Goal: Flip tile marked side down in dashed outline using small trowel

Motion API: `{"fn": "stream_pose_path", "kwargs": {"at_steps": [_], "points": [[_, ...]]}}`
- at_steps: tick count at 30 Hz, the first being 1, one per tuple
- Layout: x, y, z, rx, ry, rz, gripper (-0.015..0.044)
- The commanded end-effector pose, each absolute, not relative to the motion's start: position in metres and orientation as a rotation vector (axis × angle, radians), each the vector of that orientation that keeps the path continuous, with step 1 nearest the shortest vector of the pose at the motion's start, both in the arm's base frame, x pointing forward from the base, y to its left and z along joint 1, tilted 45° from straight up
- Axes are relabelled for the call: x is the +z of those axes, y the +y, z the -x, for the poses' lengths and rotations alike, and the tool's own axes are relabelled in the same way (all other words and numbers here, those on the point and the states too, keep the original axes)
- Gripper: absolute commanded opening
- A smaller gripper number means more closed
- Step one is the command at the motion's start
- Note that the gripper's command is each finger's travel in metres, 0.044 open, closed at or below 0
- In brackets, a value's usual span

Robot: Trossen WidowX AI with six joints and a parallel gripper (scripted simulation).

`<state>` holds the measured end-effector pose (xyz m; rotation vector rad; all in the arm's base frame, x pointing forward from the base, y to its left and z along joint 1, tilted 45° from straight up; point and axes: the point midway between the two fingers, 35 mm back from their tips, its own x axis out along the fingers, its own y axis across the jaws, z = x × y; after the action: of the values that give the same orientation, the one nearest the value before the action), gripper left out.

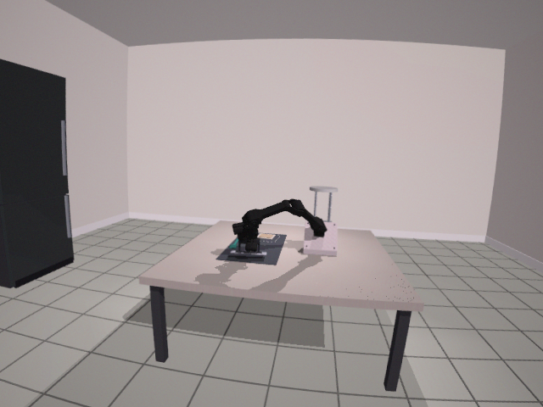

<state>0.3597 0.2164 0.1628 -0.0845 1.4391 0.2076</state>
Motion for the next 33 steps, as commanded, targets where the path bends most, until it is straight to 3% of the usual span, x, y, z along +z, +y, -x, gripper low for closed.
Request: {"fn": "stream_pose_path", "kwargs": {"at_steps": [1, 33], "points": [[0.178, 0.220, -0.348, 0.127, 1.455, 0.084, 0.0000], [0.172, 0.246, -0.328, 0.024, 1.512, 0.107, 0.0000]]}}
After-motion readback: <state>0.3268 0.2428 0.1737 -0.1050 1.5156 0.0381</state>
